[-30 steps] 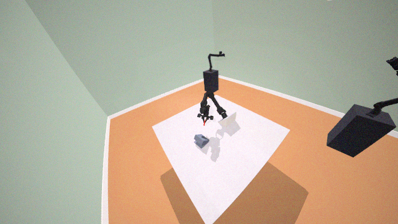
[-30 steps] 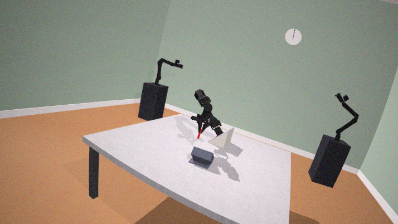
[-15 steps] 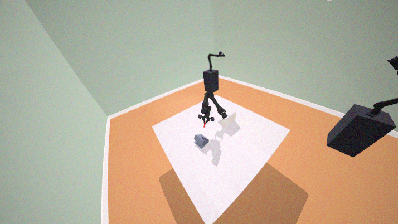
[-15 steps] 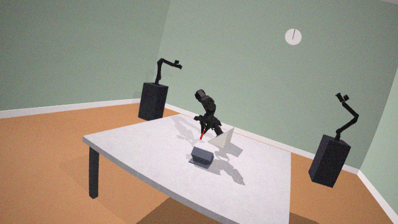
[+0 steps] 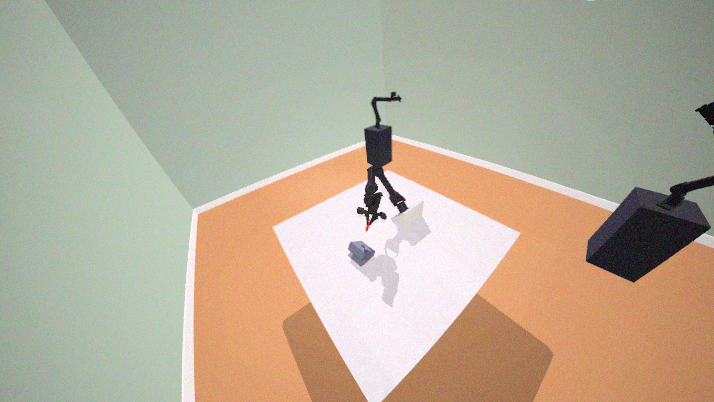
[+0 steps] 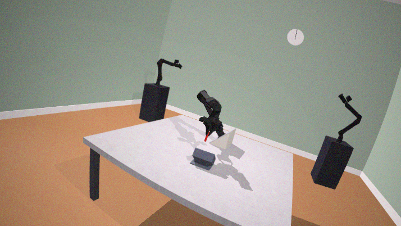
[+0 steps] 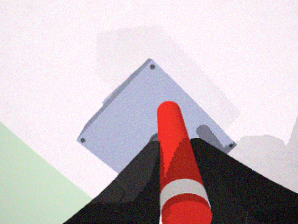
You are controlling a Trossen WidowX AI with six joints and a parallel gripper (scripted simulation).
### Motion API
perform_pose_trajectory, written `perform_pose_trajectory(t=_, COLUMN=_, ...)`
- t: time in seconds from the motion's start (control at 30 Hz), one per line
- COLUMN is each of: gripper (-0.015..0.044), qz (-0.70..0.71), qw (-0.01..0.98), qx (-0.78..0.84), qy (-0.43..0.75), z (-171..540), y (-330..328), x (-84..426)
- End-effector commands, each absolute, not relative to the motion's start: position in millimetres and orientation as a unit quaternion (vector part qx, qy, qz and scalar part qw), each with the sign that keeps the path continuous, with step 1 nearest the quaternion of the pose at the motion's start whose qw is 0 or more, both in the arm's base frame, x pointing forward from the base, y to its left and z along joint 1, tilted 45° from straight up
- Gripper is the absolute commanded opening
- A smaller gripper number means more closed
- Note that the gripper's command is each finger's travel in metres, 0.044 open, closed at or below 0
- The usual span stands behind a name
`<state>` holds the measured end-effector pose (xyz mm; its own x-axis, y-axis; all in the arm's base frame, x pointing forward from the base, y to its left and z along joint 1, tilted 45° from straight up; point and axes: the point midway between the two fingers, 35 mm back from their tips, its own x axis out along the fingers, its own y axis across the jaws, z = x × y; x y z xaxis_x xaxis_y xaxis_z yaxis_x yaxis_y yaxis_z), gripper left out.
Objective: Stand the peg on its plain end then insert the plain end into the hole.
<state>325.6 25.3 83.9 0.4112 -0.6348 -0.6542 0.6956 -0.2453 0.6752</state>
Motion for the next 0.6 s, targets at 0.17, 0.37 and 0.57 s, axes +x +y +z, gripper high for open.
perform_pose_trajectory(t=0.17, gripper=0.0, qz=-0.517, qw=0.644, qx=0.562, qy=0.043, z=76.6, y=39.3, x=332.5)
perform_pose_trajectory(t=0.37, gripper=0.0, qz=-0.5, qw=0.662, qx=0.555, qy=0.053, z=71.6, y=49.4, x=337.0)
perform_pose_trajectory(t=0.57, gripper=0.0, qz=-0.49, qw=0.672, qx=0.552, qy=0.059, z=68.1, y=54.1, x=340.0)
